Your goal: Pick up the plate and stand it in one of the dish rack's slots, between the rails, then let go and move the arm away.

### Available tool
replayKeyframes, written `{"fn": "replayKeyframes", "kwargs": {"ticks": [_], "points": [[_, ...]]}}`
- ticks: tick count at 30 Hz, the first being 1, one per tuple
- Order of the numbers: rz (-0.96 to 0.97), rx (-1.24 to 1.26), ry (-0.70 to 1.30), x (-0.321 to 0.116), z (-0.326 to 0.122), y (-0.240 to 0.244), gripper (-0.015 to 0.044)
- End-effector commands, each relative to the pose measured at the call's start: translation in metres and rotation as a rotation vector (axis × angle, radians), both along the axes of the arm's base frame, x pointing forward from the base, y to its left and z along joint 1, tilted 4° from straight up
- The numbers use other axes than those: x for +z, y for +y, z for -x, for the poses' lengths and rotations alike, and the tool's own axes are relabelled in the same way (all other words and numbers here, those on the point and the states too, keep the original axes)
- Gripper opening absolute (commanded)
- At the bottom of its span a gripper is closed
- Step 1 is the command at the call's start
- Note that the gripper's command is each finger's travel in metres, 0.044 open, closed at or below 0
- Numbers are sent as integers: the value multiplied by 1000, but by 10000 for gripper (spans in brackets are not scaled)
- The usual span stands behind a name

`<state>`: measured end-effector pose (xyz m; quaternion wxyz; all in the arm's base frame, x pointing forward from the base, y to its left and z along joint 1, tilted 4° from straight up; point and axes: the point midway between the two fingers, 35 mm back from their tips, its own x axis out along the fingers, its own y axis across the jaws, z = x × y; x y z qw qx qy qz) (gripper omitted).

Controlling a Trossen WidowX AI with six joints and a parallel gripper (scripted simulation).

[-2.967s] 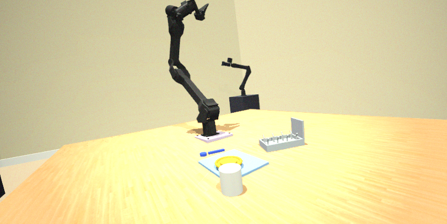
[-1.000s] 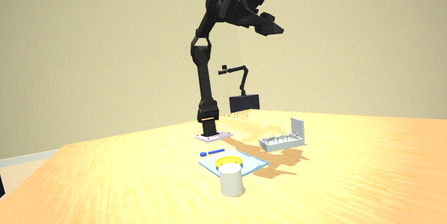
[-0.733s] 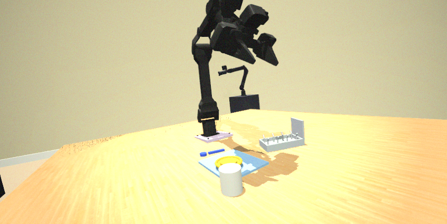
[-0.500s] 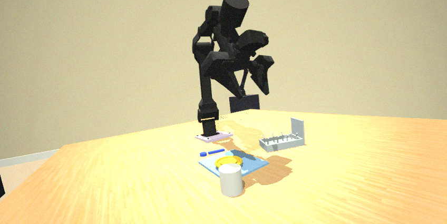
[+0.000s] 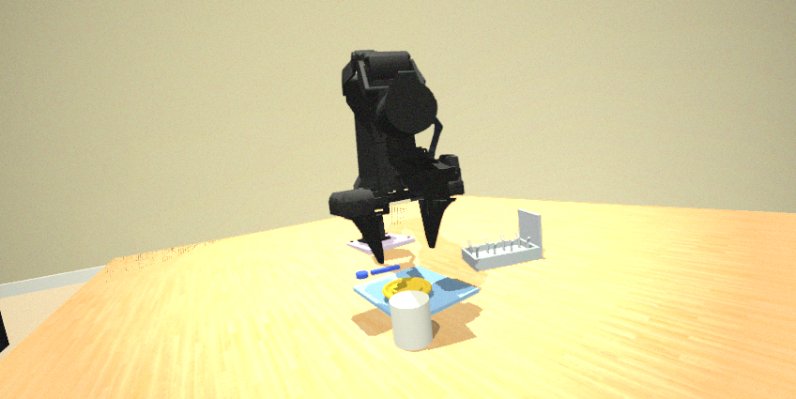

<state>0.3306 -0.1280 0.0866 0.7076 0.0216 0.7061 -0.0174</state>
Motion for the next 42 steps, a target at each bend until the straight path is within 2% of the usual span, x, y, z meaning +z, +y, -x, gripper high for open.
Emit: {"fn": "replayKeyframes", "kwargs": {"ticks": [1, 42], "points": [[-1, 4, 32, -5, 8, 1, 400], [0, 4, 32, -63, 10, -1, 389]]}}
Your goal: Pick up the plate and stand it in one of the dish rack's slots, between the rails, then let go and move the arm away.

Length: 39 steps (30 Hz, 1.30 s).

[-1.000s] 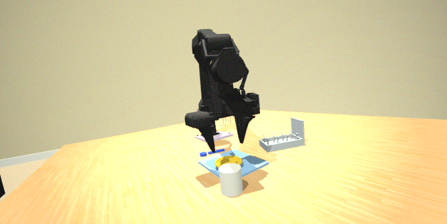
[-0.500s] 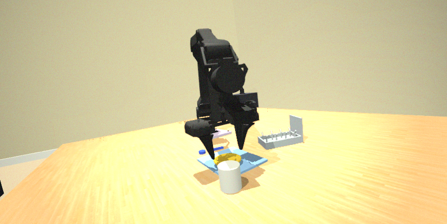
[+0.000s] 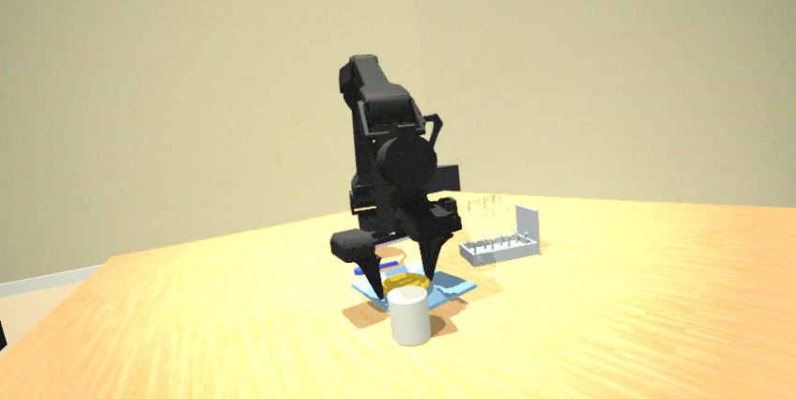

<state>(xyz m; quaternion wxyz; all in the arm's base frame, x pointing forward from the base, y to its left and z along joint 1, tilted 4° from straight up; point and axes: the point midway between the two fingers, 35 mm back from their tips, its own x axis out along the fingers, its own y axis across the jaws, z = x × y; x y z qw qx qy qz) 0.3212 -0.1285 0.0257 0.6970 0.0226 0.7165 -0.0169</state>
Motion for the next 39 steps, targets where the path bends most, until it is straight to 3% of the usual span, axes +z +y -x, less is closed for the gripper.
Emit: {"fn": "replayKeyframes", "kwargs": {"ticks": [1, 6, 17, 29, 39], "points": [[2, 5, 2, -2, 1, 0, 389], [2, 5, 2, -2, 1, 0, 389], [2, 5, 2, -2, 1, 0, 316], [6, 5, -6, 37, -10, -4, 1], [11, 7, -17, 78, -16, -7, 0]]}}
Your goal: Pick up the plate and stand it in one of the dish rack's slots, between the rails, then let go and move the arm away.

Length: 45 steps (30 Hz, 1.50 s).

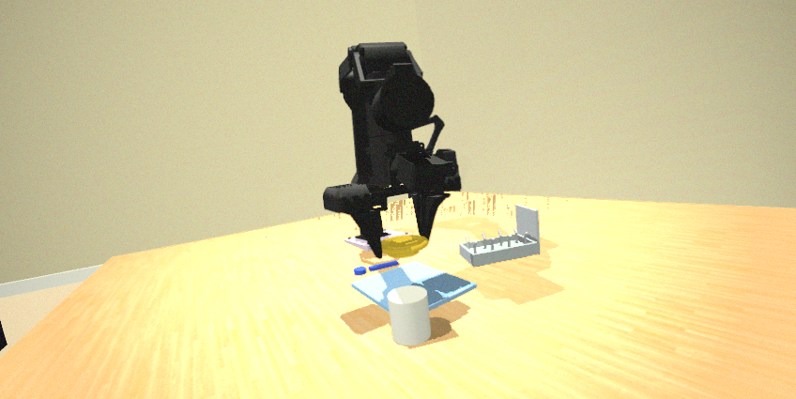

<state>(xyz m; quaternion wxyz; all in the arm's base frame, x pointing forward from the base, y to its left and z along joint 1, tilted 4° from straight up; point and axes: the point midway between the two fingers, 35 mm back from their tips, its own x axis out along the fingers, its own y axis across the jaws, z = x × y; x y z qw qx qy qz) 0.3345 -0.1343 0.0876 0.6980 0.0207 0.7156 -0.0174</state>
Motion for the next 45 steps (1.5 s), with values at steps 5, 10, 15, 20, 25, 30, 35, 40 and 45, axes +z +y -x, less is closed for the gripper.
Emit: {"fn": "replayKeyframes", "kwargs": {"ticks": [5, 10, 15, 20, 25, 30, 35, 40, 45], "points": [[9, 5, -19, 35, -5, -2, 0], [11, 5, -24, 54, -6, -2, 0], [13, 4, -29, 70, -7, -3, 0], [15, 4, -35, 87, -7, -2, 0], [17, 4, -40, 101, -7, -2, 0], [17, -2, -42, 108, -6, 0, 0], [4, -140, -28, 111, 5, 54, 0], [-3, -303, -5, 111, 29, 110, 0], [-1, -415, 13, 110, 52, 143, 0]]}}
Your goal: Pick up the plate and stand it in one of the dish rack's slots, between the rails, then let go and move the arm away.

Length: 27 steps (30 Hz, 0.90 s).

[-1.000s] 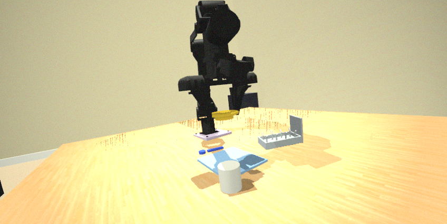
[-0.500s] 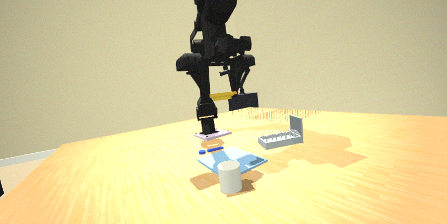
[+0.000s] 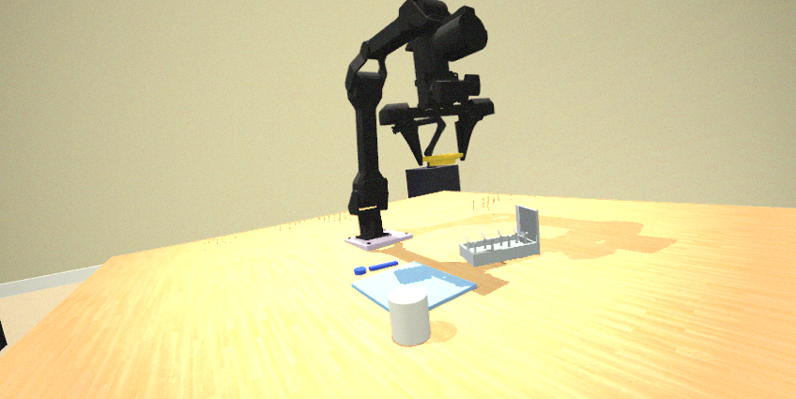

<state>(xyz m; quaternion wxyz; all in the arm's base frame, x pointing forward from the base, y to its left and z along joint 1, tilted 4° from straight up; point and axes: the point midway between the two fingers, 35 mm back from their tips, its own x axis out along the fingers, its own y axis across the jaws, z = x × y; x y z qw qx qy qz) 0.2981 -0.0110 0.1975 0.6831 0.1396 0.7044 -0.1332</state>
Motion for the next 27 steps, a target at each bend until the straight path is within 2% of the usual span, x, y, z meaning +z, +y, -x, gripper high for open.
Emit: {"fn": "replayKeyframes", "kwargs": {"ticks": [1, 8, 27], "points": [[-2, -80, 6, 0, 15, 19, 0], [-15, -75, -1, -3, 13, 20, 0], [-357, 127, -282, -68, -50, 33, 0]]}}
